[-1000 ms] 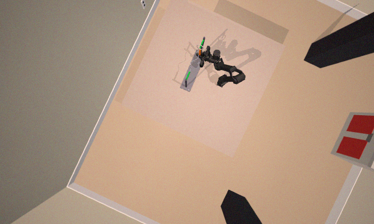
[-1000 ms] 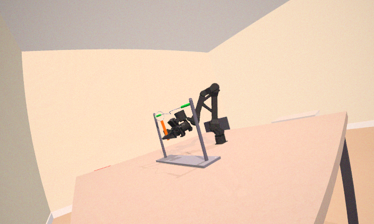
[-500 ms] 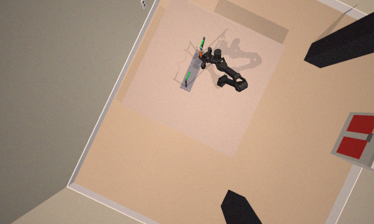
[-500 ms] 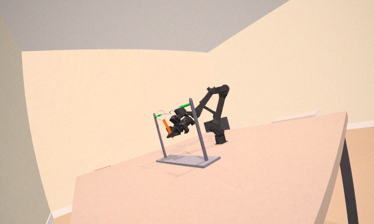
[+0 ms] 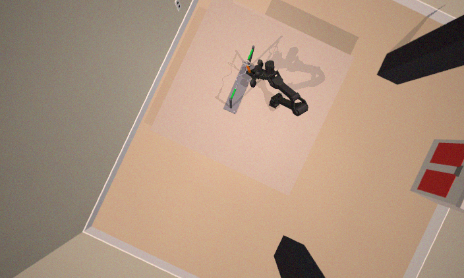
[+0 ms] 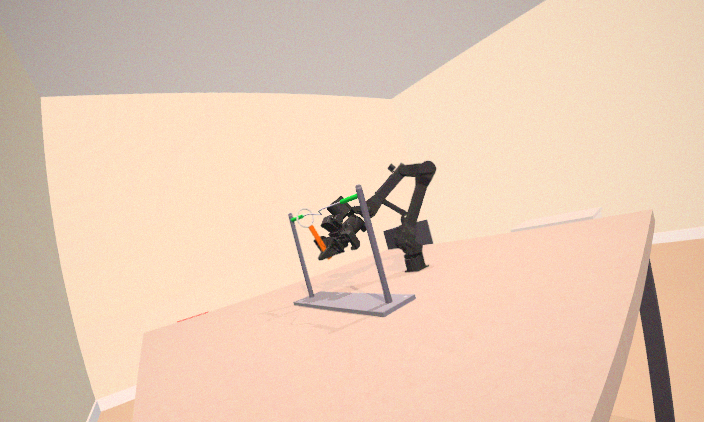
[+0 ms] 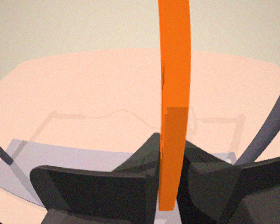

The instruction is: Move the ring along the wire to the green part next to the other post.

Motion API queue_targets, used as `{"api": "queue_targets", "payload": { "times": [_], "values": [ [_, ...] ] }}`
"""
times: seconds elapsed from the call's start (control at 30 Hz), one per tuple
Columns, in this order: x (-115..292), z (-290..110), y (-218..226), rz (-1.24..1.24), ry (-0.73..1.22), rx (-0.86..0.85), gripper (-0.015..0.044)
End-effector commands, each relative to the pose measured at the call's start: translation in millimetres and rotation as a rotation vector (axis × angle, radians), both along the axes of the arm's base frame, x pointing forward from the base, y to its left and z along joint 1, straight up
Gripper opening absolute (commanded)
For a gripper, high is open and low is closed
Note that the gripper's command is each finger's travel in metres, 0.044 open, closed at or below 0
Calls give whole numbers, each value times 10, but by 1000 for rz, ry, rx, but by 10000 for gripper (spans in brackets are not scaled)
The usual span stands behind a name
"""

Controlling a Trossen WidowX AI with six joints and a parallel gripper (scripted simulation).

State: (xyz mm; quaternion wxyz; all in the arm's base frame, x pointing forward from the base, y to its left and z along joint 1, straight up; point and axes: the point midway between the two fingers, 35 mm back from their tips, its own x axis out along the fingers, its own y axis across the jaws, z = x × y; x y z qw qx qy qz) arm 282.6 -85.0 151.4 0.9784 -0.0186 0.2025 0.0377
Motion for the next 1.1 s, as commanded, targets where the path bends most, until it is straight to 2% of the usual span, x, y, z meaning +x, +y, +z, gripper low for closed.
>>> {"api": "queue_targets", "payload": {
  "times": [0.0, 0.73, 1.07],
  "values": [
    [-73, 87, -1, 22, 44, -32, -150],
    [-429, 376, -204, 249, 401, -307, -150],
    [-465, 372, -190, 280, 403, -356, -150]
  ]
}}
